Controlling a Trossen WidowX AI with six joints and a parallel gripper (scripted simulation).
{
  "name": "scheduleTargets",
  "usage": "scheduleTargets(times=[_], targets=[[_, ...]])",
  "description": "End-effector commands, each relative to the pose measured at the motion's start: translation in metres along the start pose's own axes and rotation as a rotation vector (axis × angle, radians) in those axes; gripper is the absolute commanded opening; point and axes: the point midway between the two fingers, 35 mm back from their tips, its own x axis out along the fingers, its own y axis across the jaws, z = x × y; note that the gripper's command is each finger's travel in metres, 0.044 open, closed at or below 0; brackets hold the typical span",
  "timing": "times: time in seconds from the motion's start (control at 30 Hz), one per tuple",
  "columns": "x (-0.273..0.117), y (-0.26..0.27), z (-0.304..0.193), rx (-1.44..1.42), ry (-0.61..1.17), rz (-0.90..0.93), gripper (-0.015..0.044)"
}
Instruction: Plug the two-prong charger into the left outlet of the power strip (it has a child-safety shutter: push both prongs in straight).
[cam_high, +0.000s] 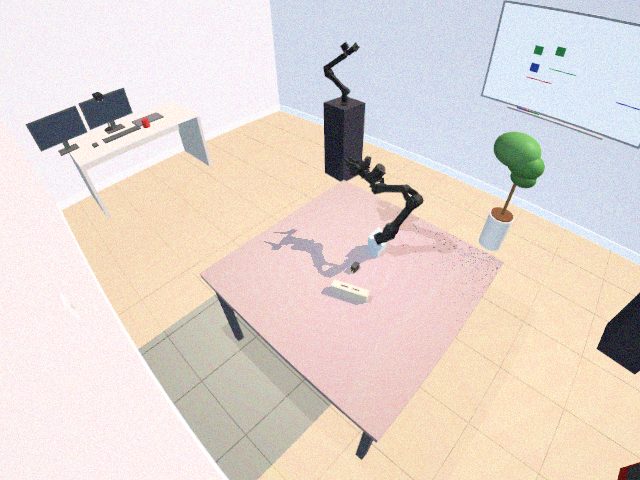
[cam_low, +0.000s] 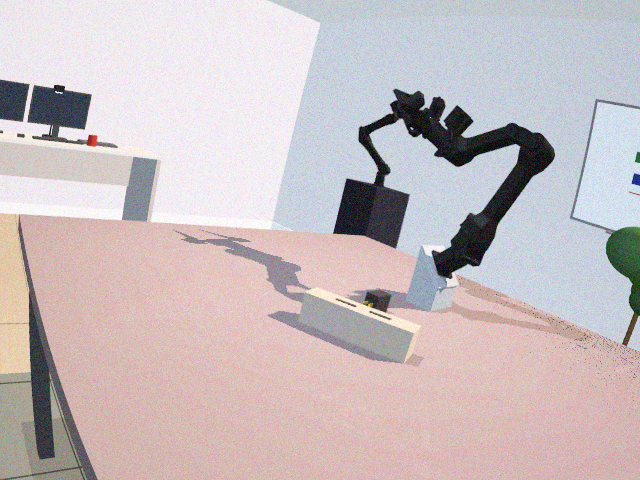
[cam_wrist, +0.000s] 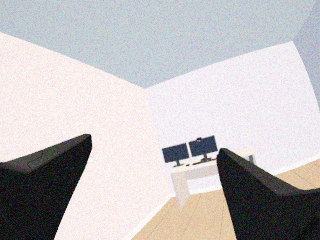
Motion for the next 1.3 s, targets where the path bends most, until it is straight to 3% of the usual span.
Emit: scheduleTargets(times=[0.0,0.63,1.27], targets=[[0.000,0.001,-0.001,-0.001,0.003,0.001,0.0426],[0.013,0.074,-0.100,-0.140,0.372,0.129,0.0440],[-0.017,0.143,-0.198,-0.332,0.736,0.301,0.0440]])
